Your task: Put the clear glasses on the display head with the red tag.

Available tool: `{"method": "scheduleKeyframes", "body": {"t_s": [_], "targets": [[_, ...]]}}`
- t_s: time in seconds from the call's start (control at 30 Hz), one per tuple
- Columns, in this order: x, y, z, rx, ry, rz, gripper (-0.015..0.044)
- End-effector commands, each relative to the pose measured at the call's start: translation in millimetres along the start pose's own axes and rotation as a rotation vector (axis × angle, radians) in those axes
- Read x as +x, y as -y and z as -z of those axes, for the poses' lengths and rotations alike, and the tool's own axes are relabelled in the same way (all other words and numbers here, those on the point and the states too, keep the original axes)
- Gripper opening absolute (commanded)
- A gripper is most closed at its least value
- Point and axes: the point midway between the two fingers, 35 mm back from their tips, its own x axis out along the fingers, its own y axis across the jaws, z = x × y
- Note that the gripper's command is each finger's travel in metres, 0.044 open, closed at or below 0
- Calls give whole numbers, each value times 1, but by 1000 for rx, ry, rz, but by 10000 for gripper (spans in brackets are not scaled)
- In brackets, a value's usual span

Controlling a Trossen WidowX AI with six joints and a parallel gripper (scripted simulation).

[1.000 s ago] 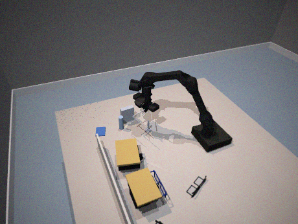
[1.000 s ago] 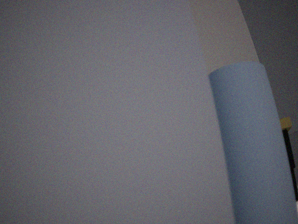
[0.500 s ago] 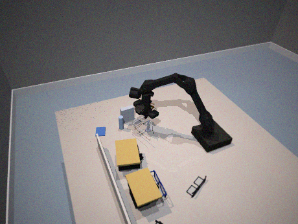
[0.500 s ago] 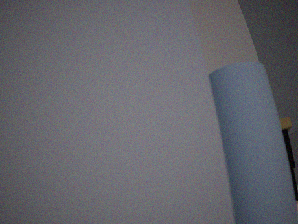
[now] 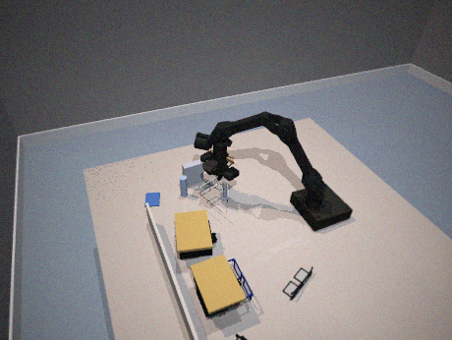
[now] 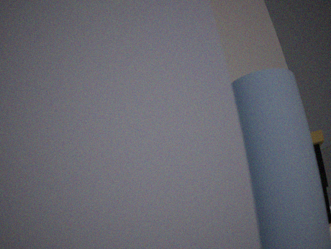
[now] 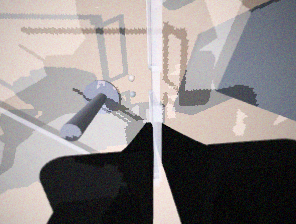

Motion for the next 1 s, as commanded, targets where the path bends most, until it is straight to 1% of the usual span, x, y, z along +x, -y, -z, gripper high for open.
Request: {"method": "scheduleKeyframes", "body": {"t_s": [0.0,0.97], "targets": [[2,1,-2,4,-2,-7,0],[2,8,-11,4,-2,-6,0]]}}
